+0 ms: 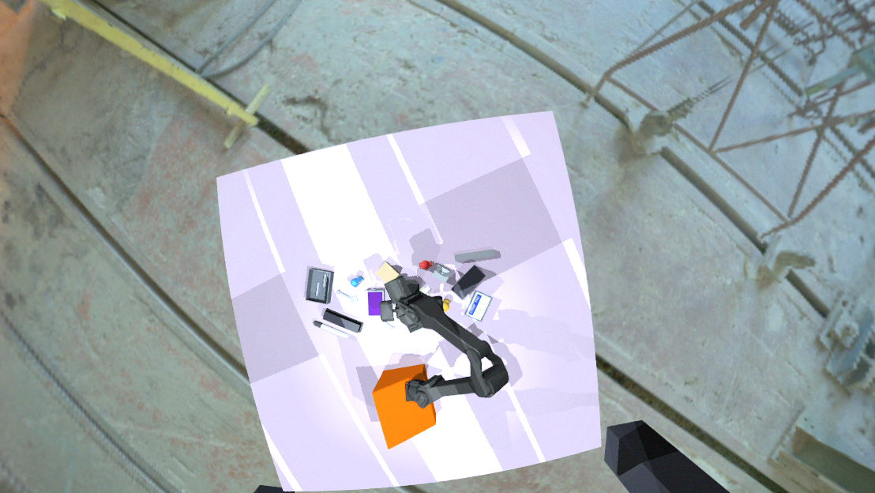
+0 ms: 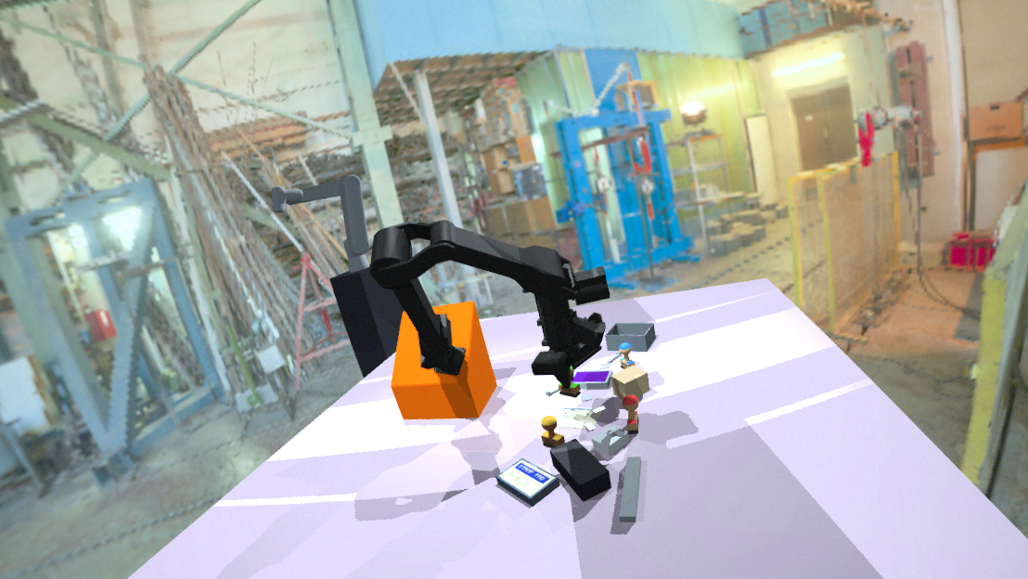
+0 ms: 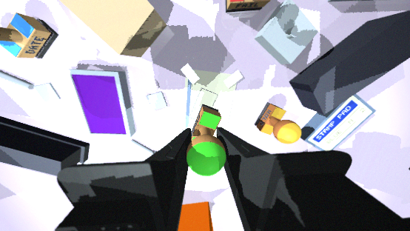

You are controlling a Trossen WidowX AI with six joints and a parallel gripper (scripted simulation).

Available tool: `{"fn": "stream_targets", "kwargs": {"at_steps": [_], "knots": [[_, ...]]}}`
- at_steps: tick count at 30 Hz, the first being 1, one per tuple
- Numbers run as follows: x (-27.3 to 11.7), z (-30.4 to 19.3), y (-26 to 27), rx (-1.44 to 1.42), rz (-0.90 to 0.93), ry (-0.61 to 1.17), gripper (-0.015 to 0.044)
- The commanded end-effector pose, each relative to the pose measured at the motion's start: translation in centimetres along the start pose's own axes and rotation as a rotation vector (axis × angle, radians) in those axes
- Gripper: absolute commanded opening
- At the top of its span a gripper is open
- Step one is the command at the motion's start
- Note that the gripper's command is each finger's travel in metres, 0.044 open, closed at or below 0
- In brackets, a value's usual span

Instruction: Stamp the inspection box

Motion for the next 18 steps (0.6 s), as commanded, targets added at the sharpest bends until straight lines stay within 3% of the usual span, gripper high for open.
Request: {"fn": "stream_targets", "kwargs": {"at_steps": [1,18], "knots": [[-1.1,0.2,-0.1,0.012,0.005,-0.013,0.0],[-2.3,2.3,-0.5,0.014,0.005,-0.014,0.0]]}}
Point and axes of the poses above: the point midway between the two fingers, 35 mm back from their tips, its own x axis out along the fingers, its own y axis across the jaws, z = x × y, the point moved 4 cm from there along -x, back along the fingers, and after that the axes turned 11 degrees about -x, right-handed, at the moved point
